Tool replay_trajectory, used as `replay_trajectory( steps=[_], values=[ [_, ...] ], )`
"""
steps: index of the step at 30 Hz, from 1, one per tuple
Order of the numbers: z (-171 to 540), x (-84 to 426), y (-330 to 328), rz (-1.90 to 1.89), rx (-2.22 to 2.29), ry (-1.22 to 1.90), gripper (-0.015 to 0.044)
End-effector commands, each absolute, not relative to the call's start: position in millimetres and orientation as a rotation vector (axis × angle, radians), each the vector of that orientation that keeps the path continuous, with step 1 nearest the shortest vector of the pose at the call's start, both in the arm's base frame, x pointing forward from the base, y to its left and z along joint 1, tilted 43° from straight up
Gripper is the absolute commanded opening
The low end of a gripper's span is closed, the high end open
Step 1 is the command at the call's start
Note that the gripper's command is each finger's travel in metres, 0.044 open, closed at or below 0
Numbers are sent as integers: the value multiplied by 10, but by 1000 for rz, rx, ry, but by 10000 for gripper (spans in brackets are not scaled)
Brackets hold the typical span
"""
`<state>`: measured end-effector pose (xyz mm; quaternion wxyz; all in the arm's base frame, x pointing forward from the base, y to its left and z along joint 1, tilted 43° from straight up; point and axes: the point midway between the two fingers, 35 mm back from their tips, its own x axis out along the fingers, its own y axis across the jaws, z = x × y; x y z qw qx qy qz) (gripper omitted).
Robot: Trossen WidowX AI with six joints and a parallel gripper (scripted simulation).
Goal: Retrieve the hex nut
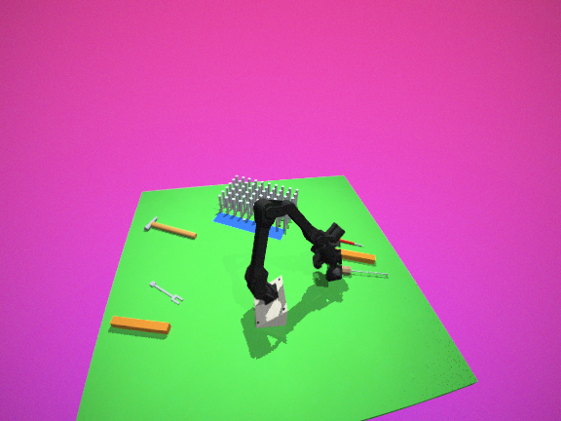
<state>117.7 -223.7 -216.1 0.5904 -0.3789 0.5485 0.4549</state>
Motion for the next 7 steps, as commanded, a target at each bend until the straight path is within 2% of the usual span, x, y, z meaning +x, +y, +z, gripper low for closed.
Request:
replay_trajectory(
  steps=[1,7],
  values=[
    [-2160,1179,-2244,1058,-884,1277,289],
    [-2160,1179,-2244,1058,-884,1277,440]
  ],
)
